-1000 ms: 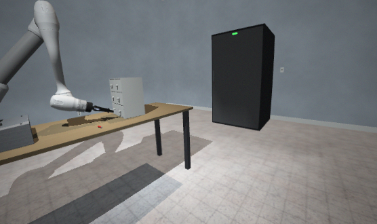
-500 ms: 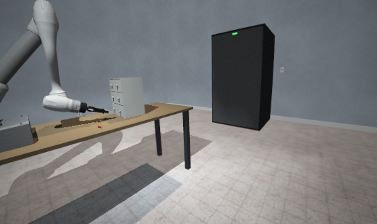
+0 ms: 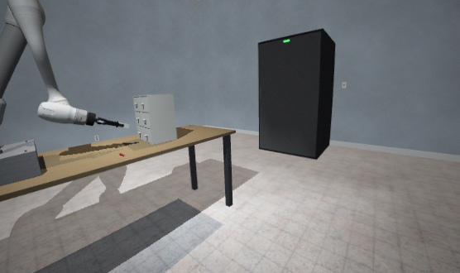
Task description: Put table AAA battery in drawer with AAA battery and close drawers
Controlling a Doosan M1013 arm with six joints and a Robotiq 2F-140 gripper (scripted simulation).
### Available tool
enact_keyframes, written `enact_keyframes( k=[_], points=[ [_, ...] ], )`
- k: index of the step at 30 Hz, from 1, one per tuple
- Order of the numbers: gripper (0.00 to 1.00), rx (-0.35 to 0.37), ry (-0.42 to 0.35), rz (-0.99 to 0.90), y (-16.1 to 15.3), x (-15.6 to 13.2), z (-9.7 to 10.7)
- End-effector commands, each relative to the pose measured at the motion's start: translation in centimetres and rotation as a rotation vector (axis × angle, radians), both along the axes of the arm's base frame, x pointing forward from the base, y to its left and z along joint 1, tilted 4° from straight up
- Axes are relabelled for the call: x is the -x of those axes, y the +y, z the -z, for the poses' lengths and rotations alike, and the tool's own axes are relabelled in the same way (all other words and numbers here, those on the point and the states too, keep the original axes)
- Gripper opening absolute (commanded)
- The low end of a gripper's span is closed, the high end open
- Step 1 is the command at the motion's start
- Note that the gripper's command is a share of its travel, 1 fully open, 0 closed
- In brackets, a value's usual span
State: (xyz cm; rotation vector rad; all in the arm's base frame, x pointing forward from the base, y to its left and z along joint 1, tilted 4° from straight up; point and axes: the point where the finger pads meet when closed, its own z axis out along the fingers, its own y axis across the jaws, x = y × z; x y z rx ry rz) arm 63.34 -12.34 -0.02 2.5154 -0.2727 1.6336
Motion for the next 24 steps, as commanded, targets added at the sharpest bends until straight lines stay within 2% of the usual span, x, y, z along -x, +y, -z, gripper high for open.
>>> enact_keyframes(
  k=[1,17,24],
  points=[
    [0.0,-0.001,0.003,0.0,0.1,0.5,-1.4],
    [0.0,-0.011,0.049,0.0,0.2,0.8,-1.8],
    [0.0,-0.033,0.145,0.001,0.4,1.6,-2.6]
  ],
)
